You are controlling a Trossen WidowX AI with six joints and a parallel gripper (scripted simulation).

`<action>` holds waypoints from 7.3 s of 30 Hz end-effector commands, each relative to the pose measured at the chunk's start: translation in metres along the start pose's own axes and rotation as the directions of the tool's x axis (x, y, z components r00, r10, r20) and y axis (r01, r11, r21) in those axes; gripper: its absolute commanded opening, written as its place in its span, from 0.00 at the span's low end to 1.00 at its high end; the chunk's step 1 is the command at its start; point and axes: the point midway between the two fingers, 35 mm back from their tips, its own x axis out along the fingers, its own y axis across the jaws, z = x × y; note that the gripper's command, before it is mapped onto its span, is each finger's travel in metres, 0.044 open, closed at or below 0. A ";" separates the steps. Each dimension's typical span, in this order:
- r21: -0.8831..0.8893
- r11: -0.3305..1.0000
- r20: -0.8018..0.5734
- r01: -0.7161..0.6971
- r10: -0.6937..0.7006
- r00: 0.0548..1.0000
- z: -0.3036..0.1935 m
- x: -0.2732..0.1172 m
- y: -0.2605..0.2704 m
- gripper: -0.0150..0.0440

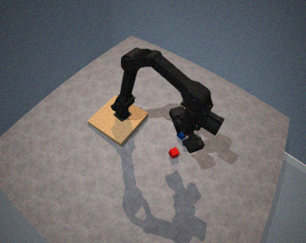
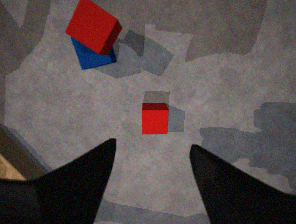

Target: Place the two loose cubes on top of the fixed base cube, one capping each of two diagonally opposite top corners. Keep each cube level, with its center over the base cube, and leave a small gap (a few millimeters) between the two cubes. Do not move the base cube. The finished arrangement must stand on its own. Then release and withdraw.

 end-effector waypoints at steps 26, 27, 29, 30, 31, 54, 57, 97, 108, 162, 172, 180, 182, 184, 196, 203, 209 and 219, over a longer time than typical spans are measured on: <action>-0.090 0.996 -0.003 0.004 -0.004 1.000 -0.016 0.069 -0.008 0.70; -0.090 0.996 -0.003 0.004 -0.004 1.000 -0.016 0.069 -0.008 0.70; -0.090 0.996 -0.003 0.004 -0.004 1.000 -0.016 0.070 -0.008 0.70; -0.090 0.996 -0.003 0.004 -0.004 1.000 -0.016 0.072 -0.008 0.70; -0.090 0.996 -0.003 0.004 -0.004 1.000 -0.016 0.073 -0.009 0.70; -0.090 0.996 -0.003 0.004 -0.004 1.000 -0.016 0.102 -0.008 0.53; -0.090 0.996 -0.003 0.004 -0.004 1.000 -0.016 0.102 -0.008 0.43; -0.072 0.997 0.009 0.022 -0.022 1.000 -0.013 0.039 -0.016 0.43; -0.080 0.997 0.004 0.015 -0.014 1.000 -0.014 0.019 -0.013 0.43; 0.441 0.898 0.003 -0.005 0.003 1.000 0.048 0.003 0.078 0.43; 0.459 0.889 0.002 -0.010 0.010 1.000 0.047 0.027 0.078 0.43; 0.465 0.885 0.002 -0.011 0.012 1.000 0.046 0.034 0.079 0.43; 0.465 0.885 0.002 -0.011 0.012 1.000 0.046 0.034 0.079 0.43; 0.465 0.885 0.002 -0.011 0.012 1.000 0.046 0.034 0.079 0.43; 0.455 0.891 0.003 -0.008 0.008 1.000 0.047 0.047 0.078 0.43; 0.443 0.896 0.003 -0.005 0.004 1.000 0.047 0.060 0.078 0.43; 0.441 0.897 0.003 -0.005 0.004 1.000 0.047 0.063 0.078 0.43; 0.441 0.898 0.003 -0.005 0.004 1.000 0.047 0.065 0.078 0.43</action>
